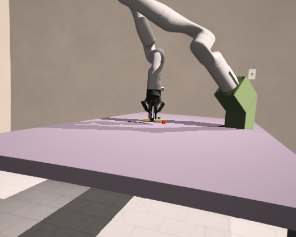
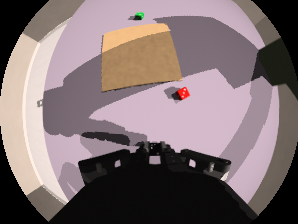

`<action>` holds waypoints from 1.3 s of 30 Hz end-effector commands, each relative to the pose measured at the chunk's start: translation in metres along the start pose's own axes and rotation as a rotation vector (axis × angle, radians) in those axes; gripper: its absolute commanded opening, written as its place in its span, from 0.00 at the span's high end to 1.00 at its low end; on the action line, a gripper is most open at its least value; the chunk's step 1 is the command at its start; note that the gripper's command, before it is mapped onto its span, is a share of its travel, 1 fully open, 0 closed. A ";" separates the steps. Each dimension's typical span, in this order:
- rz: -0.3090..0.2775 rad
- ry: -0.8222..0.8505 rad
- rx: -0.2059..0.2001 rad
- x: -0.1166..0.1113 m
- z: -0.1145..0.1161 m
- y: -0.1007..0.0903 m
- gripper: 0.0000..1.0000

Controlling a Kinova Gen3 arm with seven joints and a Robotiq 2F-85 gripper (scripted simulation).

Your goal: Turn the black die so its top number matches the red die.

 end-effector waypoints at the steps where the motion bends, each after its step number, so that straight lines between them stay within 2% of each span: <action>1: 0.015 0.002 -0.014 -0.004 -0.003 -0.009 0.89; 19: 0.015 0.002 -0.014 -0.004 -0.003 -0.043 0.89; 39: 0.015 0.002 -0.014 -0.003 -0.002 -0.069 0.89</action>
Point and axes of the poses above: the point where the finger pads meet when closed, its own y axis out along the fingers, its own z axis across the jaws, x = y × z, the point moved 9 cm from there along -y, back along the fingers, and after that the axes turned 10 degrees about -y, right-handed, at the moved point
